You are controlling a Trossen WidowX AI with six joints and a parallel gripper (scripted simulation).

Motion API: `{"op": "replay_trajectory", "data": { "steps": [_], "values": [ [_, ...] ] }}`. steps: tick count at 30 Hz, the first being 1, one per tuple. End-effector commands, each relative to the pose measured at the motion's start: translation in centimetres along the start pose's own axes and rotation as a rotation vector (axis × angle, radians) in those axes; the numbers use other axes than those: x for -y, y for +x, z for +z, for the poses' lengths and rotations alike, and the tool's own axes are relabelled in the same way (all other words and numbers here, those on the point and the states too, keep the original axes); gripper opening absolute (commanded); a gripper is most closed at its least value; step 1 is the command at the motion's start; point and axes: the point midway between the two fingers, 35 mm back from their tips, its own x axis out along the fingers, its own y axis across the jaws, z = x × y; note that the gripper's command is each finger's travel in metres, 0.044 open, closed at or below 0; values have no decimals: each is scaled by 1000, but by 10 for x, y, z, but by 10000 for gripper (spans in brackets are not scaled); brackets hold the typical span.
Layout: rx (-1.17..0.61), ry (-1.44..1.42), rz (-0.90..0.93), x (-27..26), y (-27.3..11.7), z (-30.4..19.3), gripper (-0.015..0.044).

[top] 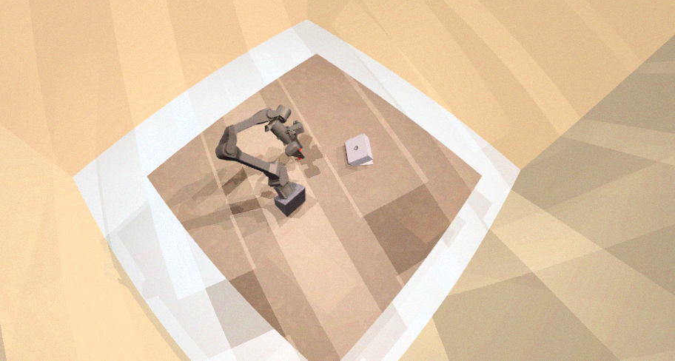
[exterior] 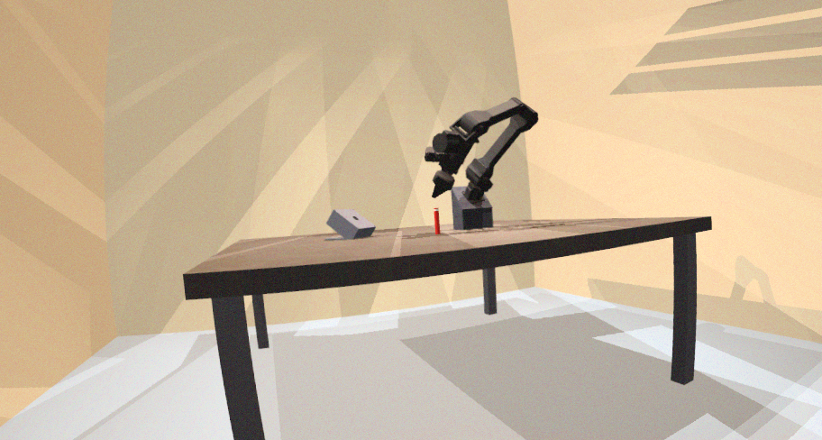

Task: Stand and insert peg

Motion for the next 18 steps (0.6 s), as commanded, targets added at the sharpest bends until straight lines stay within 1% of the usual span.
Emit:
{"op": "replay_trajectory", "data": {
  "steps": [1, 9, 18],
  "values": [
    [-112, -19, 19, -3, 3, -4, 440],
    [-334, -25, 122, -12, 6, -8, 440],
    [-524, 11, 326, -27, 2, 0, 440]
  ]
}}
